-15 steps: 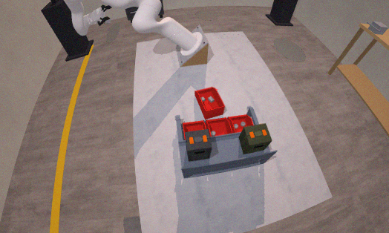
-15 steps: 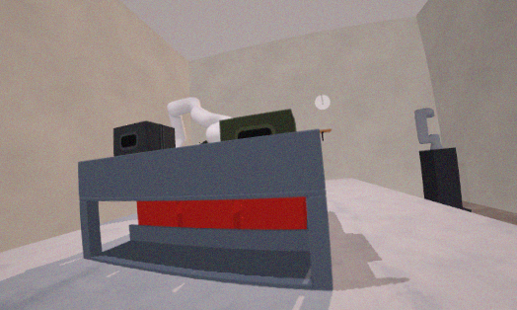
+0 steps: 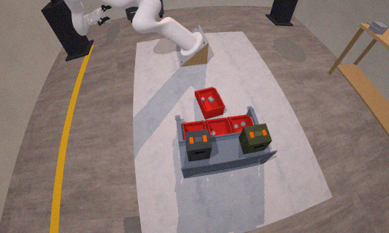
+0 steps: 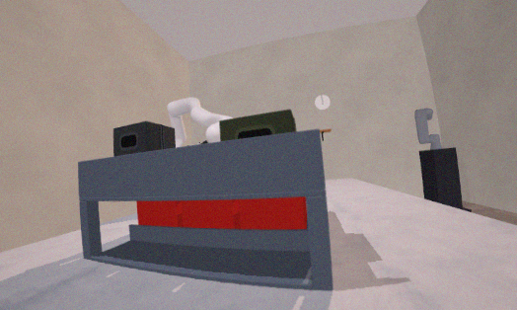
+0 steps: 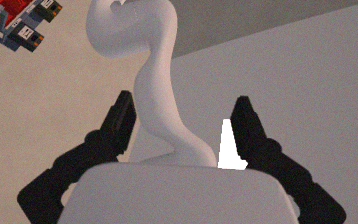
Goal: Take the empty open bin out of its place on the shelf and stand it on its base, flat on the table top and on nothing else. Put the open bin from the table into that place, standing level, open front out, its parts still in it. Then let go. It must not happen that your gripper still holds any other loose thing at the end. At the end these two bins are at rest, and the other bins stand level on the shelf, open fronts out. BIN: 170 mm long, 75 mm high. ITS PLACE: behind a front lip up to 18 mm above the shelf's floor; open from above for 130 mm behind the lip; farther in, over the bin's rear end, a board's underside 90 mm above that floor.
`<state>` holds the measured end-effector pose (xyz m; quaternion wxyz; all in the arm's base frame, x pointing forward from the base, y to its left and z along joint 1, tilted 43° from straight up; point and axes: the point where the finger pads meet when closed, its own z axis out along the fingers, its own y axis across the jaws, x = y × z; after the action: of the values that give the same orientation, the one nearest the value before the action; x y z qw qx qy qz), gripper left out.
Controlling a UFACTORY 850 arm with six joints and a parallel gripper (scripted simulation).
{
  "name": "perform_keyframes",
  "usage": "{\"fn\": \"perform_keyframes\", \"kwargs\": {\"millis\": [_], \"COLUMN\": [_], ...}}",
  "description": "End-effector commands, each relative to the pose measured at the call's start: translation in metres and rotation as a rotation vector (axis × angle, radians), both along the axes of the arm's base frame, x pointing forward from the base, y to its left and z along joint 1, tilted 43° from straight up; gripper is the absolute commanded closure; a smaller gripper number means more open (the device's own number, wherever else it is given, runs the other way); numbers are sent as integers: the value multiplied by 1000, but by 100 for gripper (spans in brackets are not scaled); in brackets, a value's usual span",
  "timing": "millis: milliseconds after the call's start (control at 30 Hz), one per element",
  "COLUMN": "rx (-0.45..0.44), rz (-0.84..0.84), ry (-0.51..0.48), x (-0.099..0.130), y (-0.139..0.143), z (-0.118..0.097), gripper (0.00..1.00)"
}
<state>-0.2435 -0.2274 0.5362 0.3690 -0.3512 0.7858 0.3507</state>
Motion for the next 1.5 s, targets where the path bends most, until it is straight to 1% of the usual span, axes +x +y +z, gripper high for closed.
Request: {"fn": "perform_keyframes", "kwargs": {"millis": [0, 767, 1167, 1467], "rx": [-1, -9, -26, -53], "rz": [0, 17, 55, 114], "ry": [1, 0, -2, -6], "x": [0, 5, 15, 30], "y": [0, 2, 6, 13], "z": [1, -3, -10, -22], "gripper": [0, 0, 0, 0]}}
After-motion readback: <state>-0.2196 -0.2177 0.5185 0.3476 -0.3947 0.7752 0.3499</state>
